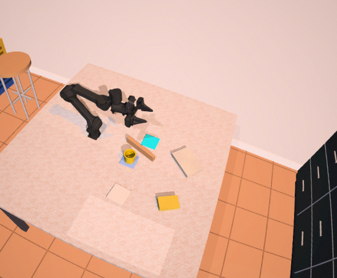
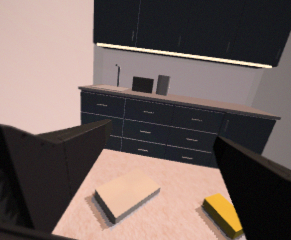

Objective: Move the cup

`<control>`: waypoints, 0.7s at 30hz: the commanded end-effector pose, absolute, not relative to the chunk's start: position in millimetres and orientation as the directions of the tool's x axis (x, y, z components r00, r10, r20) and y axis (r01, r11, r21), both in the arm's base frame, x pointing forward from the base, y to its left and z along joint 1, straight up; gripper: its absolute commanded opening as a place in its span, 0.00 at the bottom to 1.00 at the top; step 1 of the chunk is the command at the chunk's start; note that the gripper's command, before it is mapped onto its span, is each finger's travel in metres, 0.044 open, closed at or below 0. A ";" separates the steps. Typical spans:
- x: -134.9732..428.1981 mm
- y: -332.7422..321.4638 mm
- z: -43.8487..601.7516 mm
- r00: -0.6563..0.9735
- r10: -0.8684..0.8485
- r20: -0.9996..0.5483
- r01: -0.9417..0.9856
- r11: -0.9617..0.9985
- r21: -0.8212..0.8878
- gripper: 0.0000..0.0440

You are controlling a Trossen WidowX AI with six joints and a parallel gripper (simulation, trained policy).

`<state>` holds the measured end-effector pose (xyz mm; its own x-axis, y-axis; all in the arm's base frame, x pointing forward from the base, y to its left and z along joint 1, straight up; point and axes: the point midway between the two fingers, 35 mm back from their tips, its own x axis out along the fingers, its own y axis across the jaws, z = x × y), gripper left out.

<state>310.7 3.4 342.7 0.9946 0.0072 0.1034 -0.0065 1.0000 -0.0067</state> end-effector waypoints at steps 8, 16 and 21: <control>311.8 7.8 330.5 1.000 0.011 0.024 -0.012 0.999 0.050 0.43; 314.3 18.4 316.8 0.996 0.041 -0.085 -0.031 0.993 0.112 0.14; 316.4 27.4 310.8 0.986 0.071 -0.153 -0.046 0.986 0.158 0.19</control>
<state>314.9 21.6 311.8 0.9920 0.0529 -0.1150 -0.0380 0.9911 0.1274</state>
